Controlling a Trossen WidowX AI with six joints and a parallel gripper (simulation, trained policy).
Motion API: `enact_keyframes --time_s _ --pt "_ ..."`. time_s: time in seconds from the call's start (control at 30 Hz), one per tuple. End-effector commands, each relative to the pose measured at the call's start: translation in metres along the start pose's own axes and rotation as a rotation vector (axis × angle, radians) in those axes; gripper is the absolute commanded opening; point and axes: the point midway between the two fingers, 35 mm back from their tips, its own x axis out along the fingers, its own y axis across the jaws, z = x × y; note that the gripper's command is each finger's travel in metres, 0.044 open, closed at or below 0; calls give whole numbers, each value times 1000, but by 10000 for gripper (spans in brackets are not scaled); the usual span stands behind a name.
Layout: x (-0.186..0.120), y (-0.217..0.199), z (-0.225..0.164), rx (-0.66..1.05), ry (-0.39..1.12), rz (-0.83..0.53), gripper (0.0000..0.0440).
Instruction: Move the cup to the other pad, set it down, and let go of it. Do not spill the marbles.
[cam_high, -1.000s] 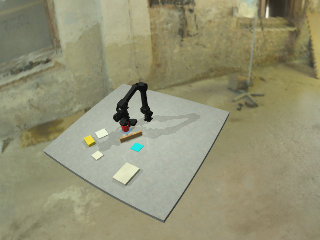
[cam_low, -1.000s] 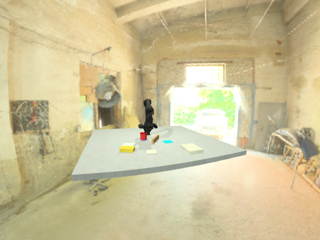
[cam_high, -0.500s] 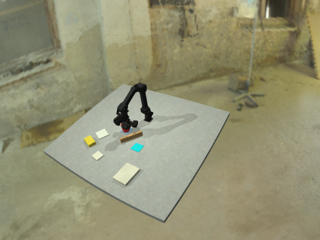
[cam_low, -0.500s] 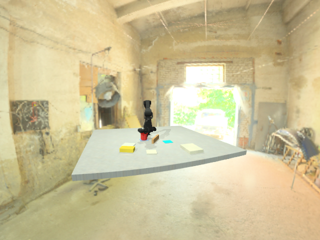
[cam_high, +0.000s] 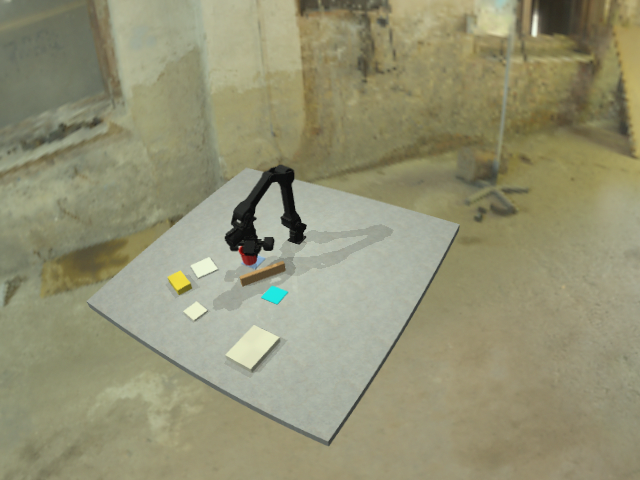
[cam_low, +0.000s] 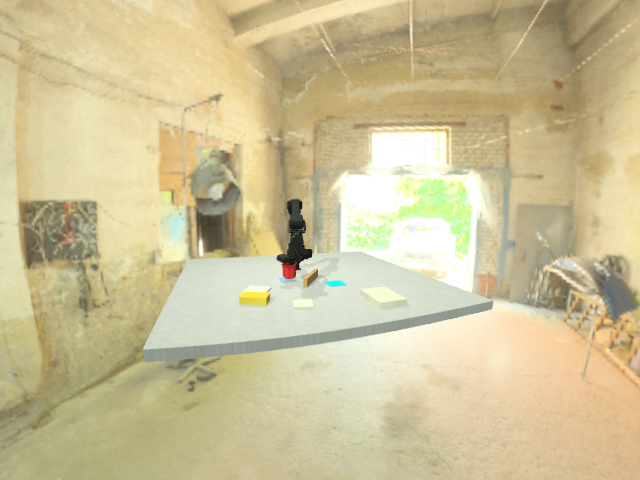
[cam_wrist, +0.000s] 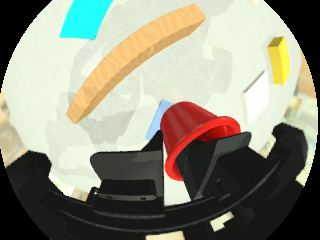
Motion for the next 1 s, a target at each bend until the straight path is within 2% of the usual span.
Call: enact_keyframes --time_s 0.0,0.5,0.97 --pt "-12 0 5 -22 -31 -14 1" --pt "-53 6 32 -103 -115 -70 0" --pt "-71 30 72 -179 -191 -116 0"
